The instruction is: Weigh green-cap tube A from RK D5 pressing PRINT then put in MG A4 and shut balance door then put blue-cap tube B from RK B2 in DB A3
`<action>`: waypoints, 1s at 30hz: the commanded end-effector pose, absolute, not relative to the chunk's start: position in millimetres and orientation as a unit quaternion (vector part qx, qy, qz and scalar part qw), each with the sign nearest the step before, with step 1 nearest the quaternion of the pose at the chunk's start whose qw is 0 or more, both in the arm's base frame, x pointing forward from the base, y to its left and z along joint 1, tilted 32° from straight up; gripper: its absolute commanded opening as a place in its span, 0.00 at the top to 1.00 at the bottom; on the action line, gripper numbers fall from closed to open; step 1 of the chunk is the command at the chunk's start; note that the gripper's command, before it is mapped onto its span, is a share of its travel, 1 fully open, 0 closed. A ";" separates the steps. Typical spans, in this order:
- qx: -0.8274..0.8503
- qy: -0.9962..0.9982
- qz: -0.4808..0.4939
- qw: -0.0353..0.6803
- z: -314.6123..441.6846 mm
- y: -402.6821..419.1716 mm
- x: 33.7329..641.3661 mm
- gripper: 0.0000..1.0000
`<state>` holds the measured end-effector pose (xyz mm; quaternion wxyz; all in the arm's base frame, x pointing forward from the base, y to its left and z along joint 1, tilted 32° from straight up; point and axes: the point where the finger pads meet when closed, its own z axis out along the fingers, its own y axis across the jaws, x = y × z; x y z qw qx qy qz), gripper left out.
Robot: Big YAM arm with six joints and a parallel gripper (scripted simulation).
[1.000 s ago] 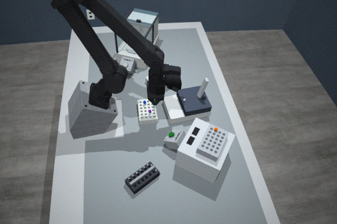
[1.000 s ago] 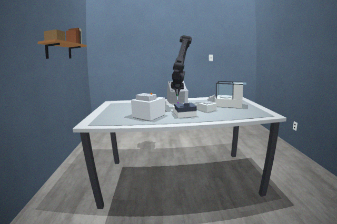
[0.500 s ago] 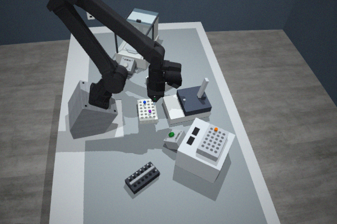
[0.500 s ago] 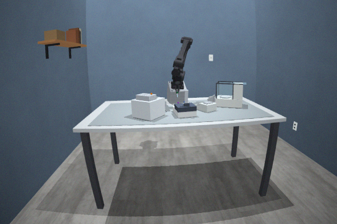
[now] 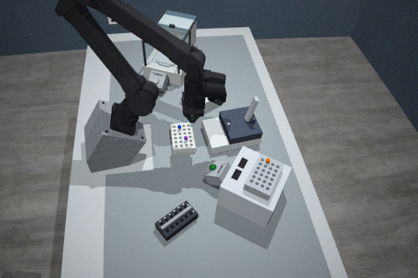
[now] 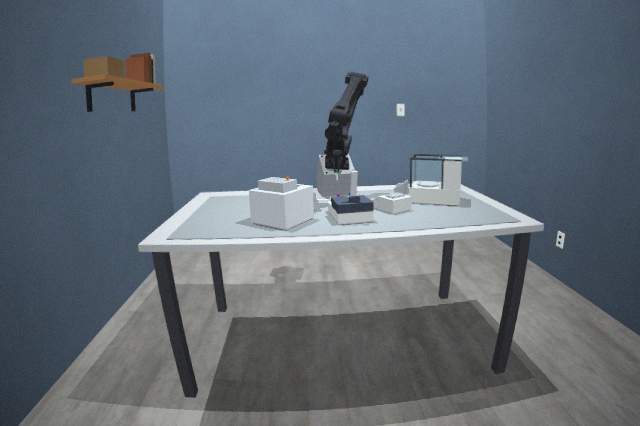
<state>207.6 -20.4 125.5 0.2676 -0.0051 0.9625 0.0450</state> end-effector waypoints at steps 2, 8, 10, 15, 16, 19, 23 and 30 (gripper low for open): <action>-0.012 0.955 0.035 0.295 160.7 -26.2 211.9 0.91; -0.012 0.955 0.034 0.295 169.5 -27.1 206.0 0.91; -0.012 0.955 0.034 0.295 172.4 -27.4 204.0 0.91; -0.012 0.955 0.033 0.296 176.8 -27.9 201.1 0.91; -0.012 0.955 0.033 0.296 178.2 -28.0 200.1 0.91; -0.012 0.955 0.033 0.296 182.5 -28.4 197.2 0.91; -0.012 0.955 0.032 0.296 188.2 -29.1 193.3 0.91; -0.012 0.956 0.034 0.291 193.6 -30.1 189.0 0.91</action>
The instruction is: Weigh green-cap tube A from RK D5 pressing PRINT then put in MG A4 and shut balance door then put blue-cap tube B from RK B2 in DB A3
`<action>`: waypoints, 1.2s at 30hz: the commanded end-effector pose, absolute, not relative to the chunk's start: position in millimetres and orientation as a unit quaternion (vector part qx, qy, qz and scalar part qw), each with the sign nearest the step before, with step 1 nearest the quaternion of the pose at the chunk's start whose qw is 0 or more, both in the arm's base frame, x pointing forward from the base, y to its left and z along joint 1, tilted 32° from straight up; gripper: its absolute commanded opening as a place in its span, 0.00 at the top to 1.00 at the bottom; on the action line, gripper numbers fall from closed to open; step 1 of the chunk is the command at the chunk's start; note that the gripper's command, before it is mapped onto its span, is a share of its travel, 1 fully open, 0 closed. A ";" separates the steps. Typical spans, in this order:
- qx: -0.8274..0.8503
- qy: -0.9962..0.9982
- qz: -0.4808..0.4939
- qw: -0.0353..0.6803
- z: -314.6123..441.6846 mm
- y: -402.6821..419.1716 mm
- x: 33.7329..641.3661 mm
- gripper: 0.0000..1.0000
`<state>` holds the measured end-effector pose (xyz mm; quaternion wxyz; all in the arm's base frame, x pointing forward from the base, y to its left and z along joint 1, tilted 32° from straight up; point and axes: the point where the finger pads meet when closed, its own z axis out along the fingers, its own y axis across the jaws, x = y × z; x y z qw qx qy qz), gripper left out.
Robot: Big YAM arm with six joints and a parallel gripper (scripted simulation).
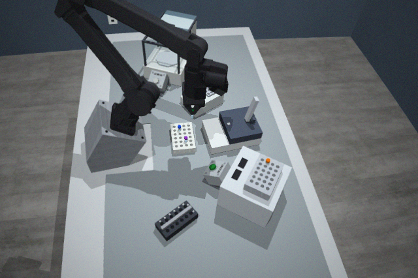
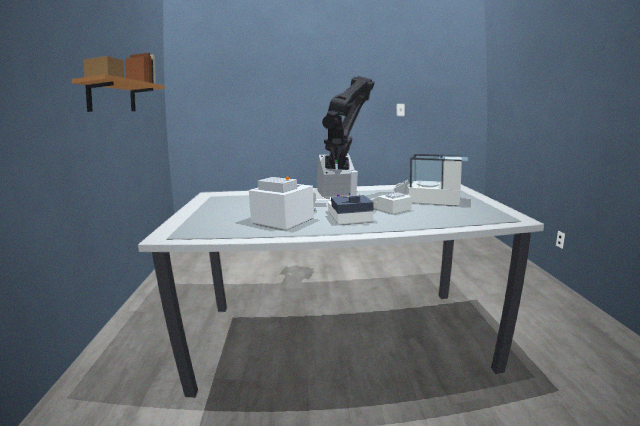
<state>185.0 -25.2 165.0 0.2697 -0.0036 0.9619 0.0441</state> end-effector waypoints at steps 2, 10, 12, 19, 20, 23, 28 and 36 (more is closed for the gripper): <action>-0.013 0.955 0.031 0.295 198.1 -30.1 186.4 0.91; -0.013 0.955 0.031 0.293 208.6 -31.3 179.0 0.91; -0.013 0.955 0.031 0.294 211.6 -31.5 177.0 0.91; -0.012 0.956 0.031 0.291 217.6 -32.5 172.6 0.91; -0.013 0.956 0.031 0.292 219.4 -32.5 171.5 0.91; -0.013 0.955 0.029 0.294 224.1 -32.8 168.3 0.91; -0.013 0.956 0.029 0.291 230.3 -33.7 163.9 0.91; -0.013 0.957 0.029 0.290 238.2 -34.6 158.4 0.91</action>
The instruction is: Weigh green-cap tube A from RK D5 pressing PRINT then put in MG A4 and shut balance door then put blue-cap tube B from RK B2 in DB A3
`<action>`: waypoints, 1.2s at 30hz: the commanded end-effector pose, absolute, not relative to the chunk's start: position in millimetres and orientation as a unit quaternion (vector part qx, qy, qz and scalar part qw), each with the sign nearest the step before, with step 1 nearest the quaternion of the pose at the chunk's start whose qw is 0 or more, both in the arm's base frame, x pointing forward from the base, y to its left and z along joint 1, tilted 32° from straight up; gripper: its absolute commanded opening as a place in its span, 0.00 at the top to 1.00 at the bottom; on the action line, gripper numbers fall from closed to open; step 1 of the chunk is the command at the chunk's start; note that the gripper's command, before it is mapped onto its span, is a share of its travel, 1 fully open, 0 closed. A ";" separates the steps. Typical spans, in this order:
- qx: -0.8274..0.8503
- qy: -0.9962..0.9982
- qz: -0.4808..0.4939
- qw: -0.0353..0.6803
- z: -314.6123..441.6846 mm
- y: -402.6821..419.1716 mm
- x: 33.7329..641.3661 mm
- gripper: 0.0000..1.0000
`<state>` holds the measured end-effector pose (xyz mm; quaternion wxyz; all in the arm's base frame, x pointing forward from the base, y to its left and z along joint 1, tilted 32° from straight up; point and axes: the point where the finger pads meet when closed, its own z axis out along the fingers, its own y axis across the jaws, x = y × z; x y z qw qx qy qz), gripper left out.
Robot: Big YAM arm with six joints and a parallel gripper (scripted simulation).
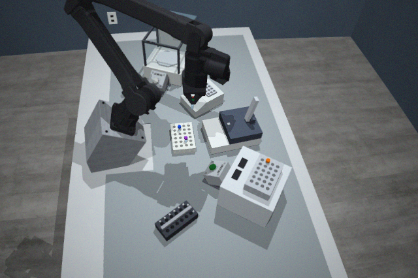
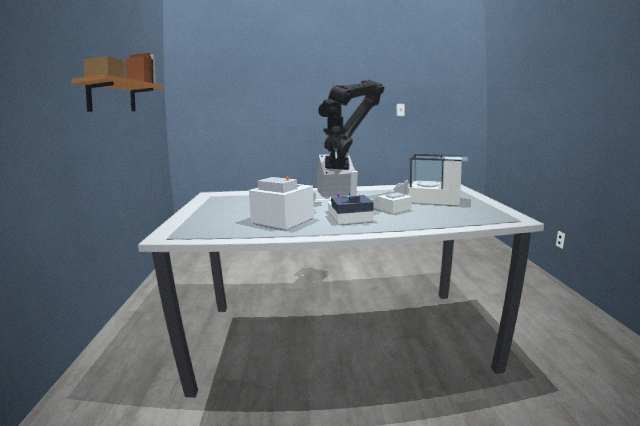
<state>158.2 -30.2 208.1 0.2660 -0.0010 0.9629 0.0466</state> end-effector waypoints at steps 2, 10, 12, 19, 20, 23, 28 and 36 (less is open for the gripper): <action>-0.013 0.957 0.029 0.289 240.7 -34.9 156.7 0.91; -0.011 0.959 0.036 0.281 234.5 -34.4 153.2 0.91; -0.011 0.959 0.036 0.281 234.5 -34.4 153.2 0.91; -0.011 0.959 0.036 0.281 234.5 -34.3 153.2 0.91; -0.011 0.959 0.036 0.281 234.5 -34.3 153.2 0.91; -0.011 0.959 0.036 0.281 234.5 -34.3 153.2 0.91; -0.011 0.959 0.036 0.281 234.5 -34.3 153.2 0.91; -0.011 0.959 0.036 0.281 234.5 -34.3 153.2 0.91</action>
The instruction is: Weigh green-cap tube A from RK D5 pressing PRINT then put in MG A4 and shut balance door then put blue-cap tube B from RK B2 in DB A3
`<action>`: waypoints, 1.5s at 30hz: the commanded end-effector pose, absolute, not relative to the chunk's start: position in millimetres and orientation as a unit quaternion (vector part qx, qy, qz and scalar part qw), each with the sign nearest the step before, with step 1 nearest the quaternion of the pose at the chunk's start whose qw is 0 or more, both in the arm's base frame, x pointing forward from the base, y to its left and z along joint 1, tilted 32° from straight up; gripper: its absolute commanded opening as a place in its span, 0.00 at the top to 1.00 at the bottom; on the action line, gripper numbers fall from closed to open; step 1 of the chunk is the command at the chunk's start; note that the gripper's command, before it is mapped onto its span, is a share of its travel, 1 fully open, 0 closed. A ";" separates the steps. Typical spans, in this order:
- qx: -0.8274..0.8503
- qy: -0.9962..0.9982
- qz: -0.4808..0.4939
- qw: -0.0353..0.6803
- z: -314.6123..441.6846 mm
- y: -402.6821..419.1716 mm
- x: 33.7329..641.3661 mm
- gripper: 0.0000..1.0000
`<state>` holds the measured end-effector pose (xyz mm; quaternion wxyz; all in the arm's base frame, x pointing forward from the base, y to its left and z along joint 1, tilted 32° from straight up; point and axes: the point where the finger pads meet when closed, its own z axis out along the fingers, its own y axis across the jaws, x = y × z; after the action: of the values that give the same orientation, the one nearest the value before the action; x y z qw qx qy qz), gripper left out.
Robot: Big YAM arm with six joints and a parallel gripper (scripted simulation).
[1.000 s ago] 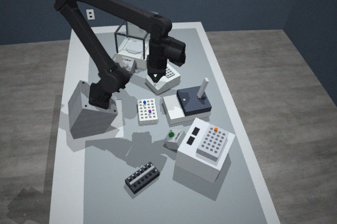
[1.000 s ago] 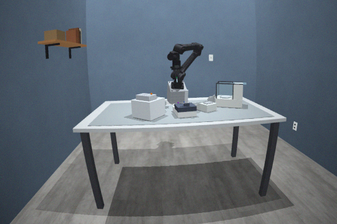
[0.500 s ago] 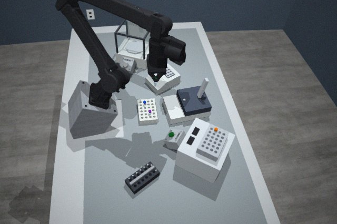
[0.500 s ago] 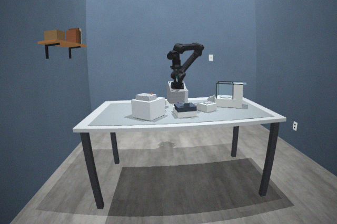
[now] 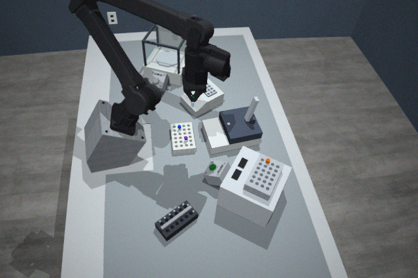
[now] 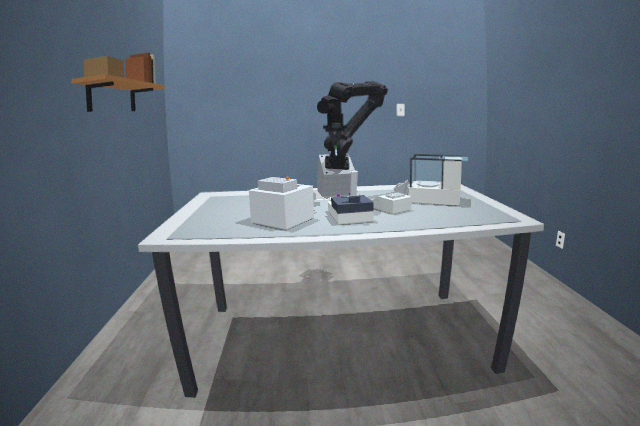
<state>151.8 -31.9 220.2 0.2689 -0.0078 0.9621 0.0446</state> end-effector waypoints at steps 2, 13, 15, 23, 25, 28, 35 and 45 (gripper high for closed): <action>-0.011 0.959 0.036 0.281 234.5 -34.3 153.2 0.91; -0.011 0.959 0.036 0.281 234.5 -34.3 153.2 0.91; -0.011 0.959 0.036 0.281 234.5 -34.3 153.2 0.91; -0.065 0.953 0.030 0.296 237.2 18.2 146.3 0.91; -0.092 0.953 0.026 0.289 237.0 36.3 145.4 0.91; -0.091 0.952 0.030 0.290 238.8 46.3 144.1 0.91; -0.118 0.950 0.026 0.287 244.8 70.8 136.9 0.91; -0.147 0.947 0.020 0.284 244.2 98.1 132.6 0.91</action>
<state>131.4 95.0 216.8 0.2608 -0.2291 0.9377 0.0136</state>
